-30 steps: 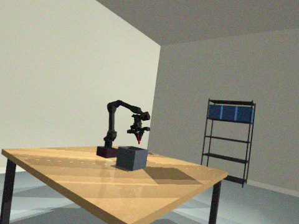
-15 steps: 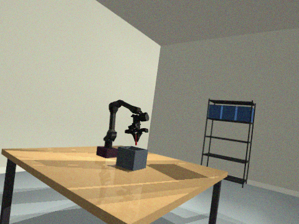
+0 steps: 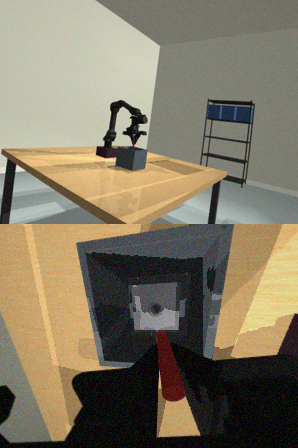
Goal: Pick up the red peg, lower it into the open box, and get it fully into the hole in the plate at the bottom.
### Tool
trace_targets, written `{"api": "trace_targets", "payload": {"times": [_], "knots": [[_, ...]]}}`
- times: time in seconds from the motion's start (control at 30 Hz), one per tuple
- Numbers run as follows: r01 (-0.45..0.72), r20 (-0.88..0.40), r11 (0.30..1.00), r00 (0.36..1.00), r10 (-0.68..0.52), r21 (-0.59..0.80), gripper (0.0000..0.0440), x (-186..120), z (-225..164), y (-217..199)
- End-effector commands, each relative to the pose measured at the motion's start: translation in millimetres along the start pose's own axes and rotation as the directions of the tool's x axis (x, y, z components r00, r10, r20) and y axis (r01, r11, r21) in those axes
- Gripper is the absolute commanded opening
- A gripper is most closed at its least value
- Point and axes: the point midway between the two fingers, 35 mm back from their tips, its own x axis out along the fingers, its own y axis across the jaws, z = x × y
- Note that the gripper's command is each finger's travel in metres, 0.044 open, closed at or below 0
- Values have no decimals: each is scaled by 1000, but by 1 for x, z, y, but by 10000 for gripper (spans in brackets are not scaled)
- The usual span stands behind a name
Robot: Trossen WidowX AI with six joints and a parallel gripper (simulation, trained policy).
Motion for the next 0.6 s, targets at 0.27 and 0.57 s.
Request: {"api": "trace_targets", "payload": {"times": [0.27, 0.57], "knots": [[35, -25, 999, 999, -35, -4, 0, 30, 12, 1], [41, -44, 999, 998, -42, -14, 0, 51, 18, 5]]}}
